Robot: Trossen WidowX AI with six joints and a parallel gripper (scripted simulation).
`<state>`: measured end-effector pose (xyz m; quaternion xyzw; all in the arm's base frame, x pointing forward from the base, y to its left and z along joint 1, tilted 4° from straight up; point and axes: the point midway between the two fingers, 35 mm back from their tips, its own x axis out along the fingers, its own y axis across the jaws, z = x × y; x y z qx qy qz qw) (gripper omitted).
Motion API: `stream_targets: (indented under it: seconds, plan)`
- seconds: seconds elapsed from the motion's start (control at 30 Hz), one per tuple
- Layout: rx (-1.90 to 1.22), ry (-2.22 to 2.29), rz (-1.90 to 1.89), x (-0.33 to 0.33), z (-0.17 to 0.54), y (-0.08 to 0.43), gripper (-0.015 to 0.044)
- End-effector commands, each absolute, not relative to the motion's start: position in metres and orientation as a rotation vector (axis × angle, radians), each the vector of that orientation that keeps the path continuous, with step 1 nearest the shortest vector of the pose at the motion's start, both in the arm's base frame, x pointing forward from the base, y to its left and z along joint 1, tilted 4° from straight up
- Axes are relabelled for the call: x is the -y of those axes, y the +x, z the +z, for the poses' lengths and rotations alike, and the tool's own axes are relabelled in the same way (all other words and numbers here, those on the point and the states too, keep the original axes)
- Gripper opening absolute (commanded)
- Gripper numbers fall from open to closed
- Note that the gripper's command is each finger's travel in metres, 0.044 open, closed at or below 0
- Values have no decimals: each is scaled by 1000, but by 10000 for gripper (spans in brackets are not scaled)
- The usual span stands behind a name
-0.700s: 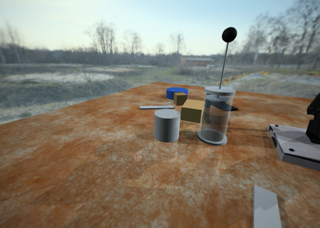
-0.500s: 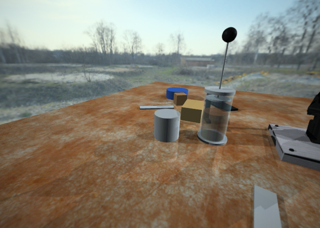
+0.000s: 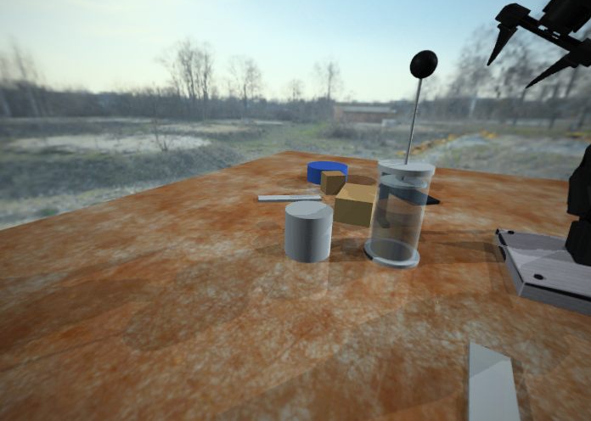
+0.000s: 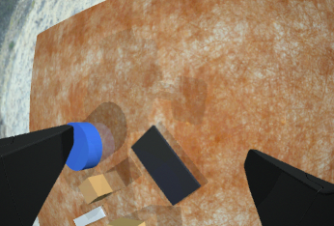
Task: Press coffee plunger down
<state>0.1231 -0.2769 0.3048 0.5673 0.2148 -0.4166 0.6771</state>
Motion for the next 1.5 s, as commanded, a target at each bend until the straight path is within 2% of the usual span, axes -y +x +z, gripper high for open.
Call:
stream_targets:
  seconds: [0.0,0.3,0.63,1.07,1.47]
  plan:
    - [-574,1134,-854,250,306,156,440]
    - [-716,767,-601,165,315,220,440]
    - [-736,390,-288,61,326,245,440]
    - [-608,21,127,-50,340,215,440]
    - [-445,-152,434,-103,350,167,440]
